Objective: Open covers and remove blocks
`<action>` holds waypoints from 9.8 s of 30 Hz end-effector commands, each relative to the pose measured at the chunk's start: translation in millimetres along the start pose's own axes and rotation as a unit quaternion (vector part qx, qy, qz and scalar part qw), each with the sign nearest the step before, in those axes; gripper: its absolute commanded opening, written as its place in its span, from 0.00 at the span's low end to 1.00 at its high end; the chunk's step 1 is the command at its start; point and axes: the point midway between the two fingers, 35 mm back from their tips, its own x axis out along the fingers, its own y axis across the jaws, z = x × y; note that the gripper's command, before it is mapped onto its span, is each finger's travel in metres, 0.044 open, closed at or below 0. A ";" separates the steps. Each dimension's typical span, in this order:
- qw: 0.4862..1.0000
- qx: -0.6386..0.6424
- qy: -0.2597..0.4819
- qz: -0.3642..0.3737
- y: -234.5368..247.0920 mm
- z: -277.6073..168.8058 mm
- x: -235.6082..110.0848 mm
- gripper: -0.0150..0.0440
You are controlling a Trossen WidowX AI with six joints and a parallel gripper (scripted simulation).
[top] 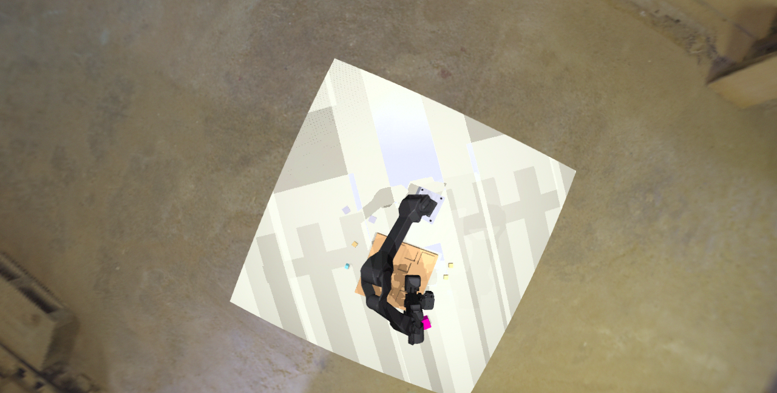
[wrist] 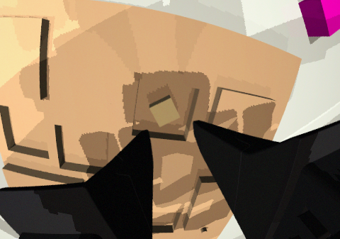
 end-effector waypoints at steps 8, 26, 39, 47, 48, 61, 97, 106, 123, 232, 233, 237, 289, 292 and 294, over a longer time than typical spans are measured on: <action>0.990 -0.143 -0.002 -0.001 0.3 -1.1 -25.6 0.50; 0.990 -0.142 -0.001 -0.001 0.3 -1.2 10.0 0.50; 0.990 -0.142 -0.001 -0.001 0.3 -1.2 10.0 0.50; 0.990 -0.142 -0.001 -0.001 0.3 -1.3 11.6 0.50; 0.990 -0.142 -0.001 -0.001 0.3 -1.3 12.4 0.50; 0.990 -0.142 -0.001 -0.001 0.2 -1.7 25.0 0.50; 0.990 -0.140 -0.003 -0.001 0.2 -1.8 40.9 0.40; 0.990 -0.140 -0.003 -0.001 -0.1 -1.8 36.3 0.39; 0.990 -0.142 -0.002 -0.001 -0.3 -1.5 13.9 0.39; 0.989 -0.145 -0.007 -0.006 177.1 -216.9 -55.7 0.39; 0.989 -0.145 -0.007 -0.005 180.6 -218.4 -55.5 0.39; 0.989 -0.145 -0.004 -0.003 194.7 -223.8 -54.9 0.39; 0.990 -0.144 0.000 0.003 222.8 -235.0 11.2 0.39; 0.990 -0.144 0.000 0.003 223.1 -235.0 16.1 0.39; 0.990 -0.144 0.001 0.004 223.4 -235.0 19.4 0.39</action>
